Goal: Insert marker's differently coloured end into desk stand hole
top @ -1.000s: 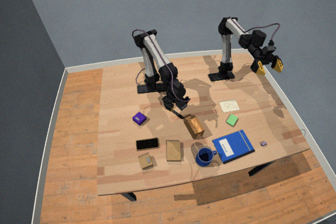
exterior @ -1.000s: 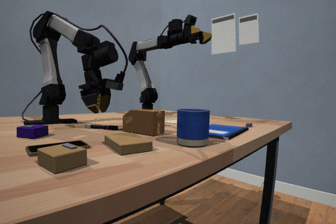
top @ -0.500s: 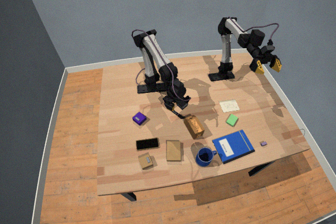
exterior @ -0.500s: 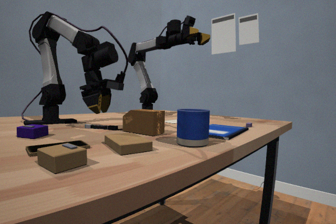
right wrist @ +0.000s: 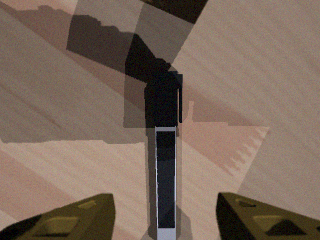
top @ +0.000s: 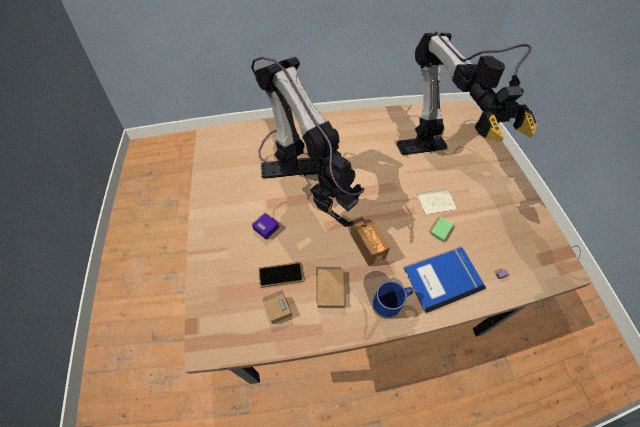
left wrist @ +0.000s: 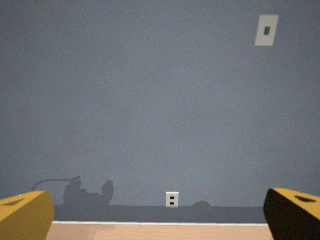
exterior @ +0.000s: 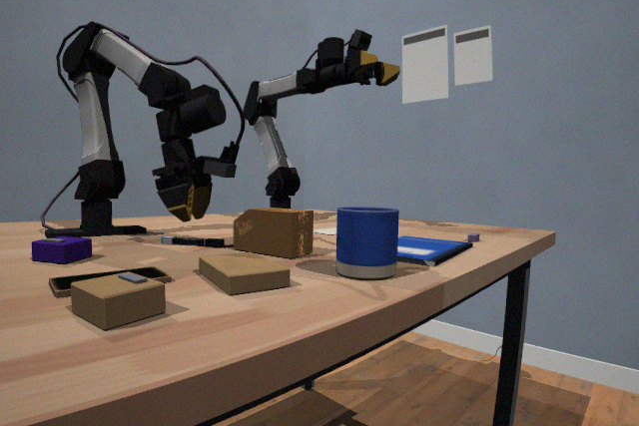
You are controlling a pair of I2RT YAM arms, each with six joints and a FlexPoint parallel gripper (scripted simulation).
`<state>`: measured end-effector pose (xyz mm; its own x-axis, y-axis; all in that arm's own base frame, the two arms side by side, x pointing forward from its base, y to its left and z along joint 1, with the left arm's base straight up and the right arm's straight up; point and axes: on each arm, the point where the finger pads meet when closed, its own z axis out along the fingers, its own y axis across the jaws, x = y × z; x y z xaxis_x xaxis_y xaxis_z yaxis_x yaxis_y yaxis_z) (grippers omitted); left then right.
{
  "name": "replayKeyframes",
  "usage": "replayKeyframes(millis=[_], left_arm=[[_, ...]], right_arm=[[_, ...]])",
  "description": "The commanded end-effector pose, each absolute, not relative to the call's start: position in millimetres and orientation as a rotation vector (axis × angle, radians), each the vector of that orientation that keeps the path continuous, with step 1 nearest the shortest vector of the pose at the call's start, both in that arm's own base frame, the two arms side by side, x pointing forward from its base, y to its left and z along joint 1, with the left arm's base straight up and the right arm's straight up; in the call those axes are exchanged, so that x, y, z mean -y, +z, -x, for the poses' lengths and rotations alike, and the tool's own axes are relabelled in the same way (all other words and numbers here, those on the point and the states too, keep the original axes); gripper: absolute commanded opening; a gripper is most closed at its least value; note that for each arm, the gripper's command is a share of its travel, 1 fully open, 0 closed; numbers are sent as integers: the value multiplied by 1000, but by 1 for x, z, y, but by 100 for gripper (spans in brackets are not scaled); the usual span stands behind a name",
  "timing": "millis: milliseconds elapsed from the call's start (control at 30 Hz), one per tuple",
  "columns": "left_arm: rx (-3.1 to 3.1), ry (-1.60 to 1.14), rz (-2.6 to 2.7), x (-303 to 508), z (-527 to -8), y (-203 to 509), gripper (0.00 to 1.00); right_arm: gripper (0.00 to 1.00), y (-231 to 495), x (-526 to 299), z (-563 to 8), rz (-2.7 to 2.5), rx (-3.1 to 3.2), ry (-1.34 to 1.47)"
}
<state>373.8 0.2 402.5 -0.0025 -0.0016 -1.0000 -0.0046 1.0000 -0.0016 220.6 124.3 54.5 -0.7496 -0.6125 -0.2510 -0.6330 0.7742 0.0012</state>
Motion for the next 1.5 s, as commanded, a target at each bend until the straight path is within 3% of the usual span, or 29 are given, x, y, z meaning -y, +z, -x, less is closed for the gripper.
replayKeyframes(millis=[0,967,1000,1467], left_arm=[[-1502,6,-2,-1,-369,431,100],[-1502,6,-2,-1,-369,431,100],[-1502,6,-2,-1,-369,431,100],[-1502,6,-2,-1,-369,431,100]], right_arm=[[50,49,-129,-228,955,-2706,132],[50,28,-138,-247,947,-2662,136],[0,29,-138,-247,935,-2662,133],[0,29,-138,-248,936,-2662,133]])
